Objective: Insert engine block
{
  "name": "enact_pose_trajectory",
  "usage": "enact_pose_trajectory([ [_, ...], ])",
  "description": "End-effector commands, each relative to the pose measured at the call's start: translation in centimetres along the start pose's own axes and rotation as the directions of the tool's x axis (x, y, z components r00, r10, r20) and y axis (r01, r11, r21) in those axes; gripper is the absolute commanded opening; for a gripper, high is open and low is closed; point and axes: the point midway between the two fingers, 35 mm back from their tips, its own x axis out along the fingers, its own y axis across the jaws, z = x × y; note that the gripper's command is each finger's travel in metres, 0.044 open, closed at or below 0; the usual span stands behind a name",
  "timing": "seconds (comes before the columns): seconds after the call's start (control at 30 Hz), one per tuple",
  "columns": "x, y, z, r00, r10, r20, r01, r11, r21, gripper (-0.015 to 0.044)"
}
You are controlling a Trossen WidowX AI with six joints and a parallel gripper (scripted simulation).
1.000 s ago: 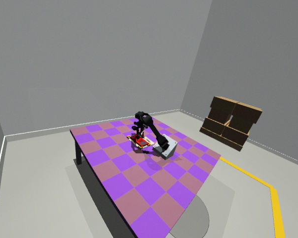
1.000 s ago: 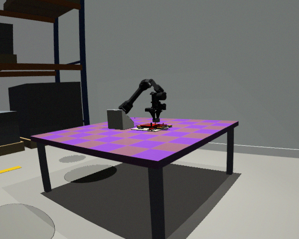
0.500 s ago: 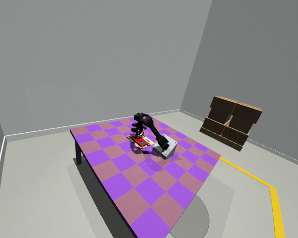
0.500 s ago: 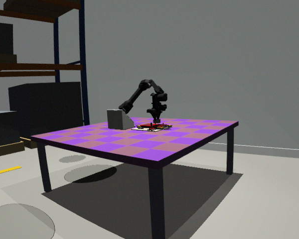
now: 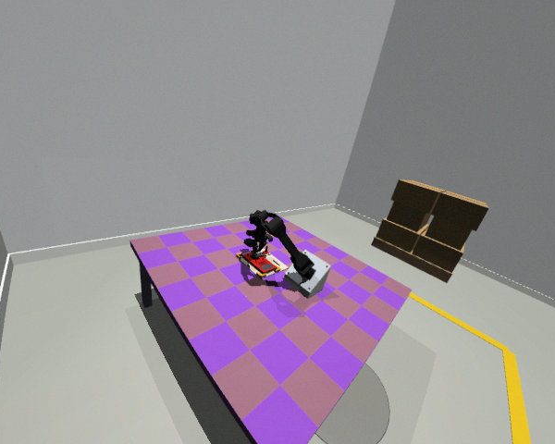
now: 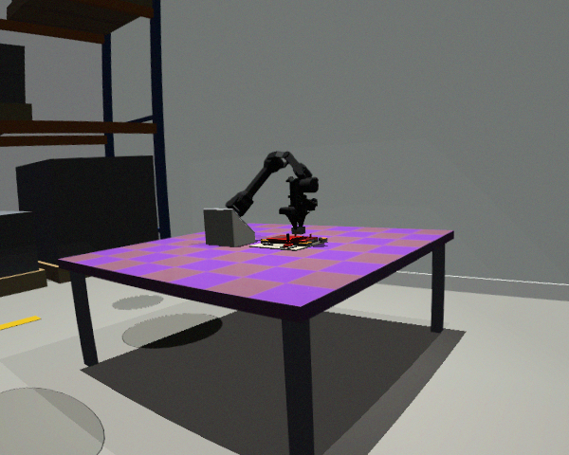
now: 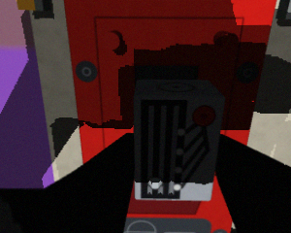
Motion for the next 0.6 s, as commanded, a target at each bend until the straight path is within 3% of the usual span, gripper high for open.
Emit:
enact_pose_trajectory([
  [0.0,-0.14,0.11,0.07,1.000,0.002,0.006,-0.002,1.000,0.004,0.0160],
  [0.57,-0.28,0.23,0.18,1.000,0.002,0.006,-0.002,1.000,-0.009,0.0160],
])
